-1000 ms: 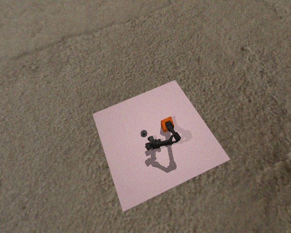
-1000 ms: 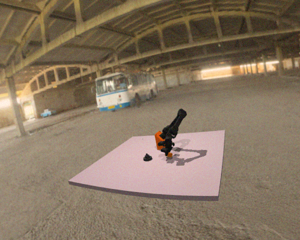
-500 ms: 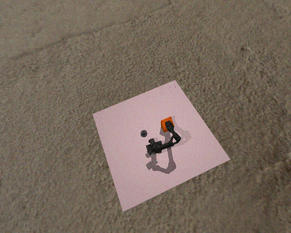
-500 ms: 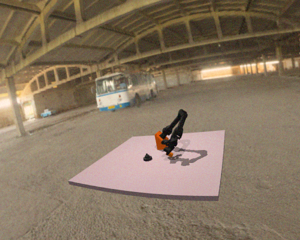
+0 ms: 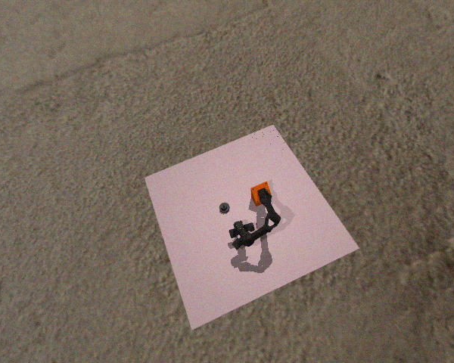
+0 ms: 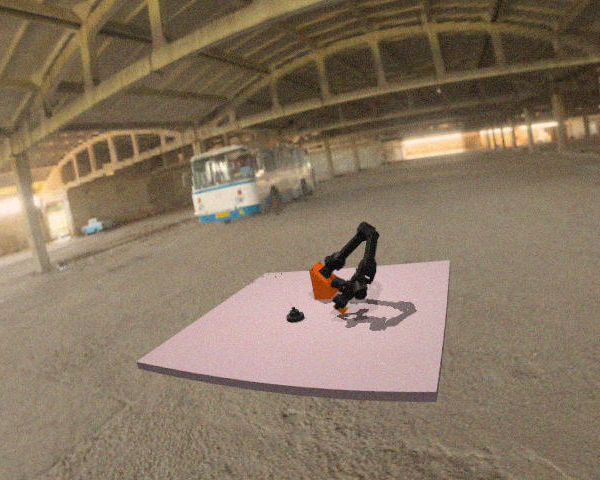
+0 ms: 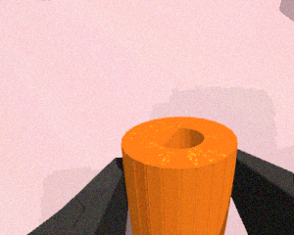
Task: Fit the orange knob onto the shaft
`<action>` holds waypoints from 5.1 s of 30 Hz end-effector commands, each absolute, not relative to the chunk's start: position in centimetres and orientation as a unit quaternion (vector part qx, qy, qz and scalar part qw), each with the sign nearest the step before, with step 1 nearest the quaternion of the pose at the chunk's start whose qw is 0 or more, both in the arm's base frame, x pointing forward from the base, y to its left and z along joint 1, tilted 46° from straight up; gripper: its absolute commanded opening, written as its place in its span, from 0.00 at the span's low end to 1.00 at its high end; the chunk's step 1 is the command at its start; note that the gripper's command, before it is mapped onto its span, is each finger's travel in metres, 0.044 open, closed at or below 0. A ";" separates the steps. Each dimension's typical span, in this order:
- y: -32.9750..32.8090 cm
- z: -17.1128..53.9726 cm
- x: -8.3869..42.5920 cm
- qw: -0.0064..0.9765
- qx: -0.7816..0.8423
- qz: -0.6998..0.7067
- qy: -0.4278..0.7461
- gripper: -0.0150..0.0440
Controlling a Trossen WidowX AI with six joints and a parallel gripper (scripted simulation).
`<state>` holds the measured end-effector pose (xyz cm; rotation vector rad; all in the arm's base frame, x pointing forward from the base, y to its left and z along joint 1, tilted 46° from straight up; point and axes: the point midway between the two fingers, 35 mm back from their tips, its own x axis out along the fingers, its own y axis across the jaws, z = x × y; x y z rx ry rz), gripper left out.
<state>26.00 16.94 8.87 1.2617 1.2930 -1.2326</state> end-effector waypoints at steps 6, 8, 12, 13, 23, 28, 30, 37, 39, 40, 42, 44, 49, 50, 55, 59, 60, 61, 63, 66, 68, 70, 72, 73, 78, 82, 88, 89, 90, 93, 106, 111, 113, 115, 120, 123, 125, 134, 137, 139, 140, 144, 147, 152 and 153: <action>17.6 9.5 26.1 0.497 0.474 -0.539 0.488 0.56; 17.7 9.7 26.2 0.506 0.465 -0.547 0.479 0.56; 18.1 9.9 26.2 0.522 0.446 -0.562 0.462 0.56; 18.2 10.0 26.2 0.526 0.441 -0.566 0.457 0.56; 18.8 10.5 26.2 0.546 0.415 -0.585 0.433 0.56; 18.8 10.4 26.2 0.547 0.414 -0.585 0.433 0.69; 18.8 10.4 26.2 0.547 0.414 -0.585 0.433 0.69; 18.8 10.4 26.2 0.547 0.414 -0.585 0.433 0.69; 18.8 10.4 26.2 0.547 0.414 -0.585 0.433 0.69; 18.8 10.4 26.2 0.547 0.414 -0.585 0.433 0.69; 18.8 10.4 26.2 0.547 0.414 -0.585 0.433 0.69; 18.8 10.4 26.2 0.547 0.414 -0.585 0.433 0.69; 18.8 10.4 26.2 0.547 0.414 -0.585 0.433 0.69; 18.8 10.4 26.2 0.547 0.414 -0.585 0.433 0.69; 18.8 10.4 26.2 0.547 0.414 -0.585 0.433 0.87; 18.8 10.4 26.2 0.547 0.414 -0.585 0.433 1.00; 18.8 10.4 26.2 0.547 0.414 -0.585 0.433 1.00; 18.8 10.4 26.2 0.547 0.414 -0.585 0.433 1.00; 18.8 10.4 26.2 0.547 0.414 -0.585 0.433 1.00; 16.6 12.5 26.4 0.548 0.414 -0.584 0.433 1.00; 13.9 15.0 26.4 0.549 0.413 -0.584 0.432 1.00; 12.9 15.9 26.3 0.550 0.413 -0.584 0.432 1.00; 12.9 15.9 26.3 0.550 0.413 -0.584 0.432 1.00; 12.9 15.9 26.3 0.550 0.413 -0.584 0.432 1.00; 12.6 15.0 25.7 0.464 0.460 -0.560 0.510 1.00; 12.5 15.1 25.6 0.341 0.551 -0.462 0.606 1.00; 11.8 17.4 26.5 0.241 0.660 -0.285 0.652 1.00; 11.8 17.4 26.5 0.241 0.660 -0.285 0.652 1.00; 11.8 17.4 26.5 0.241 0.660 -0.285 0.652 1.00; 11.8 17.4 26.5 0.241 0.660 -0.285 0.652 1.00; 11.8 17.4 26.5 0.430 0.555 -0.073 0.708 1.00; 11.8 17.4 26.5 0.550 0.437 0.097 0.705 1.00; 11.8 17.4 26.5 0.589 0.383 0.164 0.692 1.00; 11.8 17.4 26.5 0.623 0.324 0.230 0.674 1.00; 11.8 17.4 26.5 0.668 0.218 0.337 0.627 1.00; 11.8 17.4 26.5 0.668 0.218 0.337 0.627 1.00; 11.8 17.4 26.5 0.668 0.218 0.337 0.627 1.00; 12.4 16.9 26.5 0.668 0.218 0.337 0.627 1.00; 14.2 15.2 26.4 0.668 0.218 0.338 0.626 1.00; 14.4 15.1 26.4 0.668 0.218 0.338 0.626 1.00; 14.4 15.1 26.4 0.668 0.218 0.338 0.626 1.00; 15.4 14.1 26.4 0.668 0.219 0.338 0.626 1.00; 15.5 14.0 26.4 0.668 0.219 0.339 0.626 1.00; 16.0 13.5 26.5 0.668 0.218 0.338 0.626 1.00; 16.1 13.4 26.5 0.668 0.218 0.338 0.626 1.00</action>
